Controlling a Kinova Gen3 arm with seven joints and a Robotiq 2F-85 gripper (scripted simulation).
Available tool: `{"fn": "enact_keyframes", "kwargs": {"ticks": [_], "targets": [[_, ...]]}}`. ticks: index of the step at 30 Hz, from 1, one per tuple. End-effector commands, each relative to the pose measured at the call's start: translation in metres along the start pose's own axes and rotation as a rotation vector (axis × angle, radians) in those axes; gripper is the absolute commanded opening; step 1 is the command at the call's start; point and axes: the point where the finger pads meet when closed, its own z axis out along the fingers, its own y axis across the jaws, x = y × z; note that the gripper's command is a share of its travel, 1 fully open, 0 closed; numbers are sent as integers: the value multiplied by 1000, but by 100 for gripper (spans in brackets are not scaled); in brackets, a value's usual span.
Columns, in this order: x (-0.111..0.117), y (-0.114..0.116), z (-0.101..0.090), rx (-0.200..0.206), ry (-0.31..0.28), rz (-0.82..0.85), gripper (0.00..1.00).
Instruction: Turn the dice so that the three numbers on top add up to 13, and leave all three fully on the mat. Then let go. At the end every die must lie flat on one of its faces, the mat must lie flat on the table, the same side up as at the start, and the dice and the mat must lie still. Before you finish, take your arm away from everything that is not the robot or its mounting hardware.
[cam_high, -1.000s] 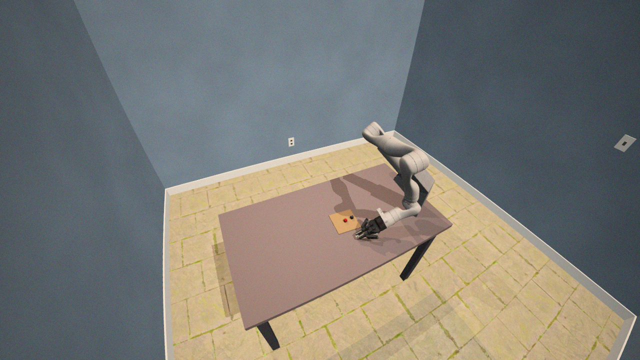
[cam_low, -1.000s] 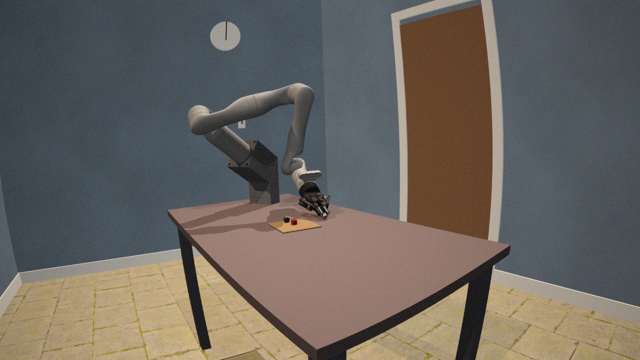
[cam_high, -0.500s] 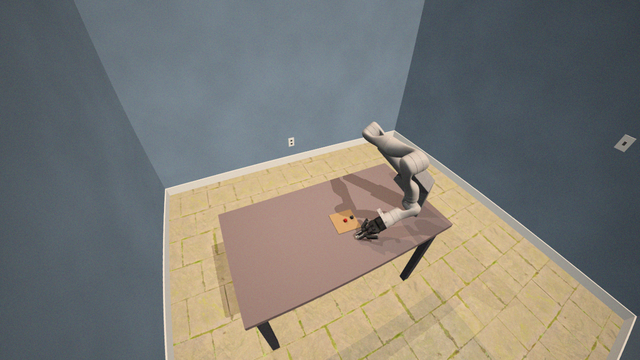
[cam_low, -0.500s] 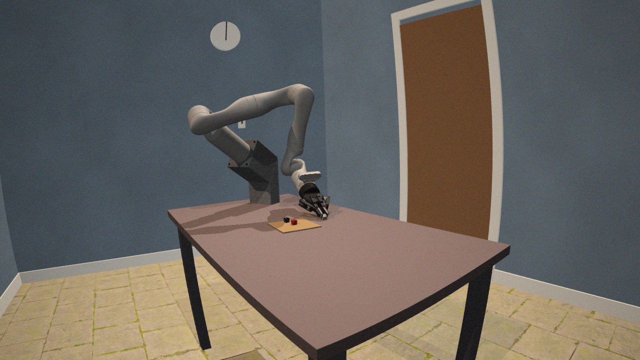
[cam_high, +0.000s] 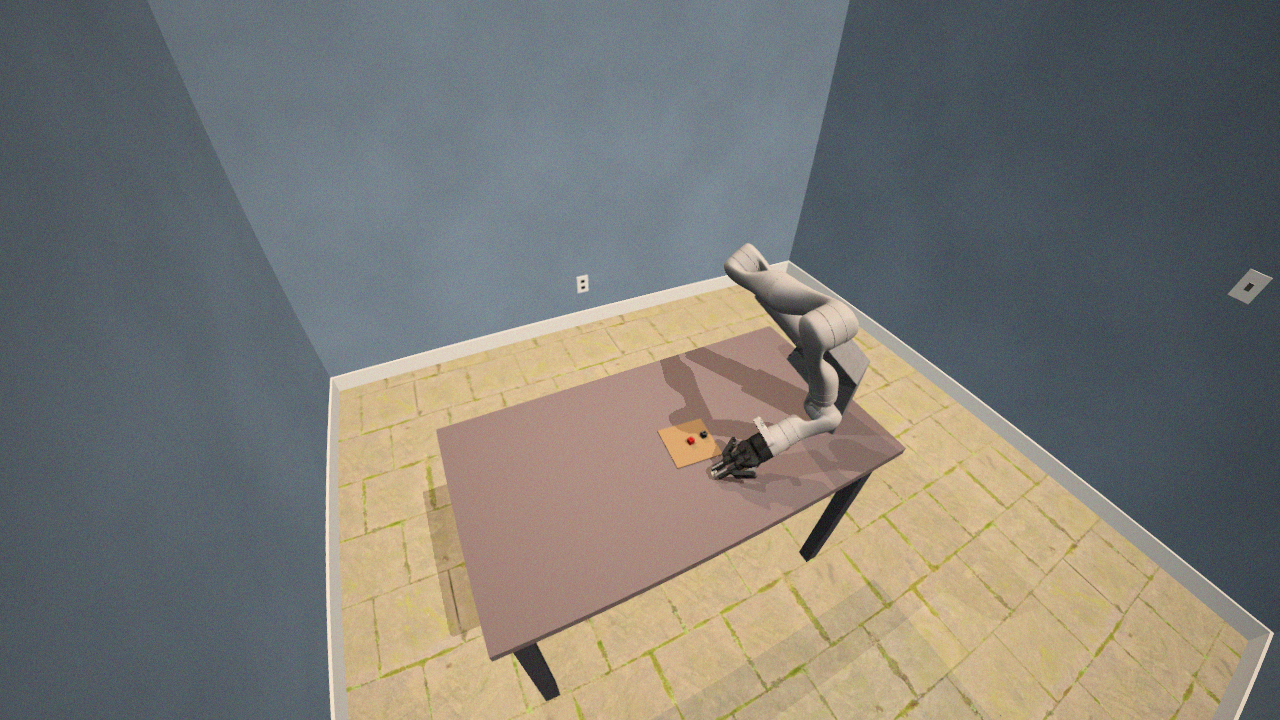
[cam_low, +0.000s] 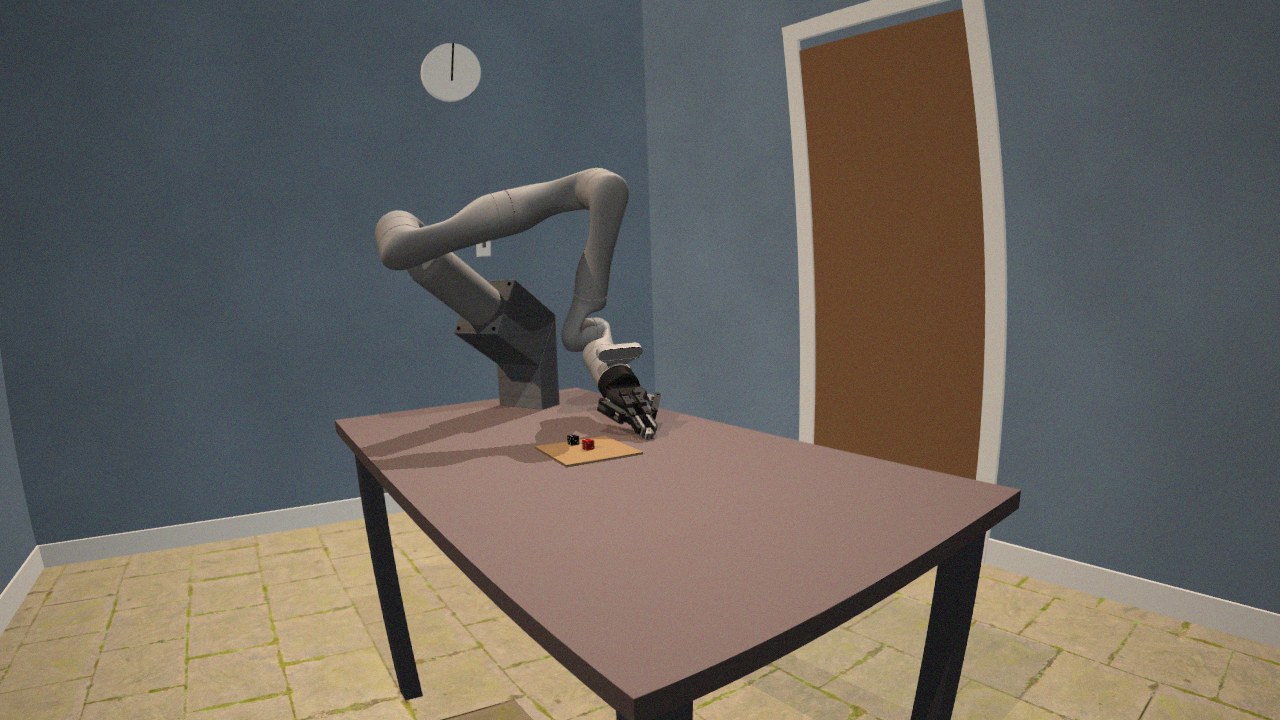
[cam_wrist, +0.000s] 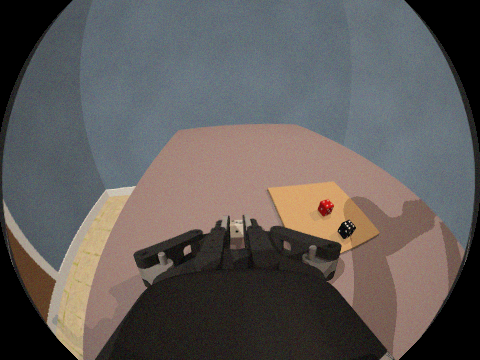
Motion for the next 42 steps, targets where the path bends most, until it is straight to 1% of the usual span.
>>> {"fn": "enact_keyframes", "kwargs": {"ticks": [1, 14, 15, 17, 18, 20, 21, 25, 26, 28, 29, 42], "targets": [[-1, -3, 1, 8, -1, 13, 11], [-1, -3, 1, 8, -1, 13, 11], [-1, -3, 1, 8, -1, 13, 15], [-1, -3, 1, 8, -1, 13, 15], [-1, -3, 1, 8, -1, 13, 19], [-1, -3, 1, 8, -1, 13, 19], [-1, -3, 1, 8, -1, 13, 23], [-1, -3, 1, 8, -1, 13, 23], [-1, -3, 1, 8, -1, 13, 27], [-1, -3, 1, 8, -1, 13, 27], [-1, -3, 1, 8, -1, 13, 31], [-1, -3, 1, 8, -1, 13, 31]]}}
